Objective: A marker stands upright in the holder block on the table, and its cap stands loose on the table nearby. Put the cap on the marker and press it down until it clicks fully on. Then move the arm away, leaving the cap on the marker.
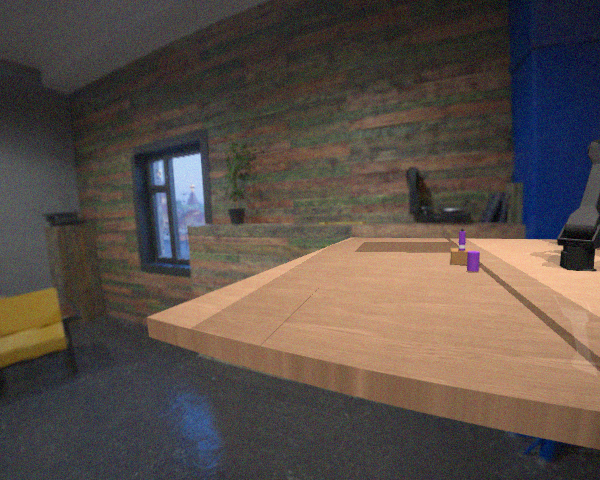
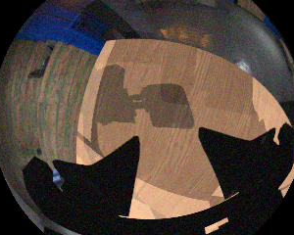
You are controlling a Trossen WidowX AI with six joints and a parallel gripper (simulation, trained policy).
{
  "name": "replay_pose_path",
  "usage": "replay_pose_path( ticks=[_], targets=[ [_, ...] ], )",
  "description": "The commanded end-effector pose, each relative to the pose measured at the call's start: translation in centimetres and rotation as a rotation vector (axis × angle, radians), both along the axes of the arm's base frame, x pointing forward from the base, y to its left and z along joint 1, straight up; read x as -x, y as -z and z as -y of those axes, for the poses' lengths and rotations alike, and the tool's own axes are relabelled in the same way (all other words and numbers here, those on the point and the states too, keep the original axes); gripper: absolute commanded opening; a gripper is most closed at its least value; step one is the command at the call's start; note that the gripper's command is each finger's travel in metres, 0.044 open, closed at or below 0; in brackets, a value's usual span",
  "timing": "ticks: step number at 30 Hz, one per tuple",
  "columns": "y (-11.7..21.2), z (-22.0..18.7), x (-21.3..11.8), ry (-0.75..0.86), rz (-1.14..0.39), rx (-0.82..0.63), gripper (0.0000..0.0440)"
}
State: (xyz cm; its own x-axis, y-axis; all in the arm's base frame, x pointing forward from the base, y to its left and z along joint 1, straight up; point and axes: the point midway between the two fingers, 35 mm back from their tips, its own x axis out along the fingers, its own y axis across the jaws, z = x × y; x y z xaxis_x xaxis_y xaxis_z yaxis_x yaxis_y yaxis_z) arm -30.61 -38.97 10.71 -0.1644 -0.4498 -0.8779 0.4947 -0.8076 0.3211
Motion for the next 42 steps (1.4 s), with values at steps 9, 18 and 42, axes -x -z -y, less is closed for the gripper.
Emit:
replay_pose_path(
  ticks=[9,18,42],
  targets=[
    [-0.2,0.8,-3.4,-0.051,-0.012,-0.032,0.0300],
    [-0.1,1.3,-6.0,-0.087,-0.017,-0.052,0.0300],
    [-0.2,2.4,-13.0,-0.167,-0.028,-0.089,0.0302]
  ],
)
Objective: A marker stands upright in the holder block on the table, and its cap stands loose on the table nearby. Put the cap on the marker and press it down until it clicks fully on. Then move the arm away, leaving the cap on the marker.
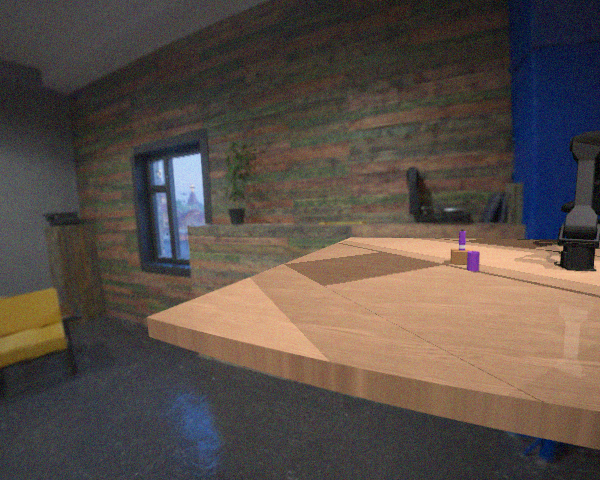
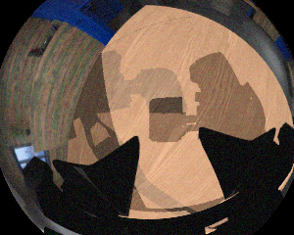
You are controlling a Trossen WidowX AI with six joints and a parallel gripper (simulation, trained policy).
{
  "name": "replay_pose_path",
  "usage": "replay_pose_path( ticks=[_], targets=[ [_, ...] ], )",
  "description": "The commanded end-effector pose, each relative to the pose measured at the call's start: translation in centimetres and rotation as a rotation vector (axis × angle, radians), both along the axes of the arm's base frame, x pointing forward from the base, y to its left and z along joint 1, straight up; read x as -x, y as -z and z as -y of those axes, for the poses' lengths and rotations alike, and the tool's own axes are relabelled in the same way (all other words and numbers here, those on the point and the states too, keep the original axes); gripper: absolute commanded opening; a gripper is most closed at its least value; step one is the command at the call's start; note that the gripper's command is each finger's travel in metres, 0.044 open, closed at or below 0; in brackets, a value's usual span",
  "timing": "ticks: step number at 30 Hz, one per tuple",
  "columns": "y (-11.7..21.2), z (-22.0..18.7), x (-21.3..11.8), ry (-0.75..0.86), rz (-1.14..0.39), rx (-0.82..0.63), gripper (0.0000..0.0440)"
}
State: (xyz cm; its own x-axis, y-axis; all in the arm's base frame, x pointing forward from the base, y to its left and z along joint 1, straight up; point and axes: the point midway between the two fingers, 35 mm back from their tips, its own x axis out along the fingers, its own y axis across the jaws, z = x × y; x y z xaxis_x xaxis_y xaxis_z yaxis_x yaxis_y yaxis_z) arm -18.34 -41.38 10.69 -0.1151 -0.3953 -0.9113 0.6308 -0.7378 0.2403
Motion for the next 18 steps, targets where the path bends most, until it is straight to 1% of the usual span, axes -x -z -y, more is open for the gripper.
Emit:
replay_pose_path(
  ticks=[1,18],
  targets=[
    [-0.2,0.0,-1.0,-0.003,-0.005,-0.003,0.0302],
    [-0.4,0.3,-6.0,-0.049,-0.009,-0.016,0.0304]
  ],
)
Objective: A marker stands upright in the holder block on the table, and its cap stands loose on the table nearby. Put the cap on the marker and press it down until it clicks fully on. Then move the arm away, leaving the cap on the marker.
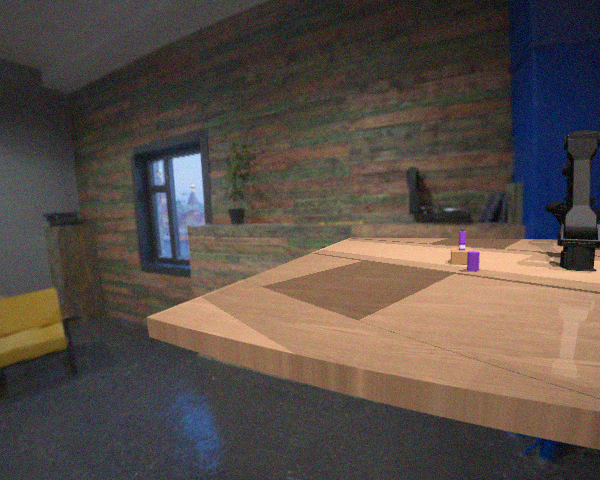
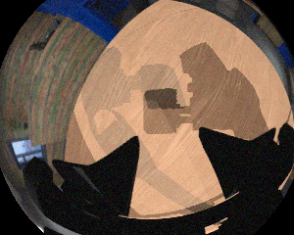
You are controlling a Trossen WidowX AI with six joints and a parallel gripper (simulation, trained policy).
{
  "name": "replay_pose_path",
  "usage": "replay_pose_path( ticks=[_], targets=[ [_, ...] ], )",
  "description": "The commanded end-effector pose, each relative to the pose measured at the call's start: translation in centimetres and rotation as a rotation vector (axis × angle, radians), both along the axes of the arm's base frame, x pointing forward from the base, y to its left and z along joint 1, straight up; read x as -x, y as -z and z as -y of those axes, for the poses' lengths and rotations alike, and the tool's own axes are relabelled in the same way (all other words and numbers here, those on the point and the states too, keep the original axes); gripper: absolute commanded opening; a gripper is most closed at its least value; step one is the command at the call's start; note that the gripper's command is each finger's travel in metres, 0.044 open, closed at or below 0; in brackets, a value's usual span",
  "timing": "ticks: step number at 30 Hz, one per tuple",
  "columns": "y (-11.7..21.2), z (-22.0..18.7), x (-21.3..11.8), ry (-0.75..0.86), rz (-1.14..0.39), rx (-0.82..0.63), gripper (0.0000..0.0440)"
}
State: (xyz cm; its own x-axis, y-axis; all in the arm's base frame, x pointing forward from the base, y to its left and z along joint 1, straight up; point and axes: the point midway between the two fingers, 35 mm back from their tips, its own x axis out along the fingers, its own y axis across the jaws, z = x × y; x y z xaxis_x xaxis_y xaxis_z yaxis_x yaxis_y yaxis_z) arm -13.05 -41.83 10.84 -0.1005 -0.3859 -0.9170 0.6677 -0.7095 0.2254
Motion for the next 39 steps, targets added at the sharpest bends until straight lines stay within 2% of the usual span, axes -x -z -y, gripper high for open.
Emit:
replay_pose_path(
  ticks=[1,39],
  targets=[
    [-0.2,-0.1,-1.0,-0.002,-0.004,0.000,0.0304],
    [-1.0,-0.2,-12.6,-0.086,0.011,0.007,0.0308]
  ],
)
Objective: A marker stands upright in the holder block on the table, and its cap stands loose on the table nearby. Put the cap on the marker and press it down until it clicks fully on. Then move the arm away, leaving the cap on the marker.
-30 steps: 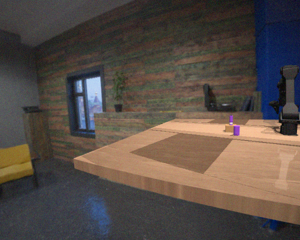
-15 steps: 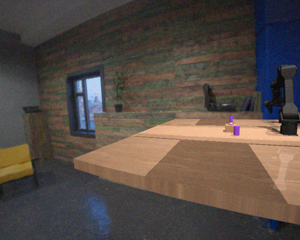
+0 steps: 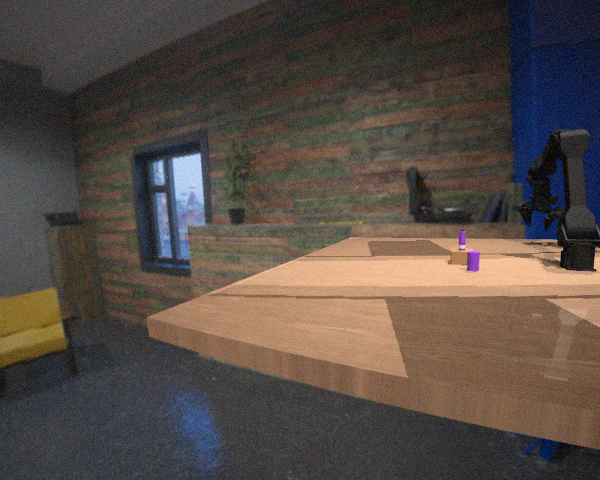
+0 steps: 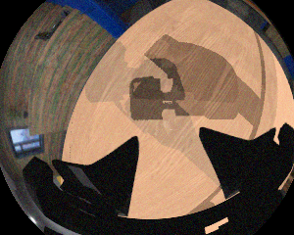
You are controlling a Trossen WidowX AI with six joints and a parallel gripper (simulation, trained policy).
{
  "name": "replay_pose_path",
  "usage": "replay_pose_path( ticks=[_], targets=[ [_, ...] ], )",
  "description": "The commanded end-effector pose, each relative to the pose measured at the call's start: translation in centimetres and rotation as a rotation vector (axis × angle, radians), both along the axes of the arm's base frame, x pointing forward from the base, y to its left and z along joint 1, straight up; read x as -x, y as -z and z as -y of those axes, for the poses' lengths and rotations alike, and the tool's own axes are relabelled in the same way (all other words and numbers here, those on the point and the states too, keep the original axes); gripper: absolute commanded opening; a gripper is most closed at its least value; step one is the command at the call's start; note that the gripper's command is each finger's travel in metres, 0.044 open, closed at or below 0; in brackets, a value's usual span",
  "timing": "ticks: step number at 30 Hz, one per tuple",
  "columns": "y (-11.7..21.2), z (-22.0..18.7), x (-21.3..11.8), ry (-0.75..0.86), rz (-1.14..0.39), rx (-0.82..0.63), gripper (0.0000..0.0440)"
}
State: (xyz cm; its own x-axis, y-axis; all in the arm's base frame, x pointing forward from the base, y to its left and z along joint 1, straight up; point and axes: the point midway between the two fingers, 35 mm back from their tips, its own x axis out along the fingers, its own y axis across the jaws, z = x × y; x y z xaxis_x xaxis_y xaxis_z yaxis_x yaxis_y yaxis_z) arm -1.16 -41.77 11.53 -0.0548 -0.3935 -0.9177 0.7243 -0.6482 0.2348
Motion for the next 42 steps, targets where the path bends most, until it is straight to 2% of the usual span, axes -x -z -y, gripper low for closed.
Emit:
replay_pose_path(
  ticks=[1,42],
  targets=[
    [-0.3,-0.2,-1.0,-0.001,0.000,0.006,0.0308],
    [-1.7,-2.9,-15.3,-0.101,0.068,0.025,0.0314]
  ],
)
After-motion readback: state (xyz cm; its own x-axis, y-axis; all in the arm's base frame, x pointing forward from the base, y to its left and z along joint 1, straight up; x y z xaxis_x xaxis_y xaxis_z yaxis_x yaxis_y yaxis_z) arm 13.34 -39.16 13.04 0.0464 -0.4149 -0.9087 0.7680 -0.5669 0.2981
